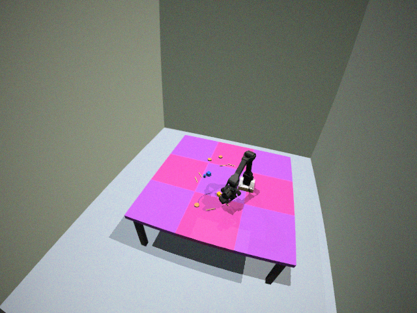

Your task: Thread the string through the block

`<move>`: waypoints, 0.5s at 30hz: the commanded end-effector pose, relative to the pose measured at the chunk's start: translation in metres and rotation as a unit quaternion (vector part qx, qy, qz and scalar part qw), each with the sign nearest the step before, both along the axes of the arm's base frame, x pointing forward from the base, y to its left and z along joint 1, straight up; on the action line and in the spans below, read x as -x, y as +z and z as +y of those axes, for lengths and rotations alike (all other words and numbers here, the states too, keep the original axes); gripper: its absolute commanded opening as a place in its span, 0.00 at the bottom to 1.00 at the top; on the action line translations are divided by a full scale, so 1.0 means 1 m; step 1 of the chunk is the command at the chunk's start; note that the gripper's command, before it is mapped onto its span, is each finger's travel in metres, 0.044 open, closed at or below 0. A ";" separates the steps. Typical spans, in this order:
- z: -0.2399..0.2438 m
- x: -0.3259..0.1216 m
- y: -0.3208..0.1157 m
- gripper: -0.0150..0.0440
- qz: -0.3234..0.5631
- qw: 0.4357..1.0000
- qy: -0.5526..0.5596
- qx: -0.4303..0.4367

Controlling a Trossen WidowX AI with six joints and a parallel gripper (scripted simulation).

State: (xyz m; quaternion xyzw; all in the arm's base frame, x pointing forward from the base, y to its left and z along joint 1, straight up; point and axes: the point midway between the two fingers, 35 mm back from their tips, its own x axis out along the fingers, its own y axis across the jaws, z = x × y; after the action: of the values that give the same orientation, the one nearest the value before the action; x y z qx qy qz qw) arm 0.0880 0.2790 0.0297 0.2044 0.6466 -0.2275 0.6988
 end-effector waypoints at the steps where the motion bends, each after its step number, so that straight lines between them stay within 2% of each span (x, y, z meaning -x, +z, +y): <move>1: 0.003 -0.001 0.045 0.61 -0.005 1.000 0.000 -0.019; 5: 0.003 -0.001 0.048 0.61 -0.005 1.000 0.000 -0.019; 13: 0.007 -0.002 0.055 0.97 -0.008 1.000 0.000 -0.030; 15: 0.006 -0.002 0.071 1.00 -0.008 1.000 0.000 -0.030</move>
State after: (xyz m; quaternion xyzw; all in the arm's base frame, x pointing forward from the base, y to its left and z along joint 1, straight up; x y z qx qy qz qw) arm 0.0896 0.2837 0.0839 0.2210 0.6471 -0.2126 0.6980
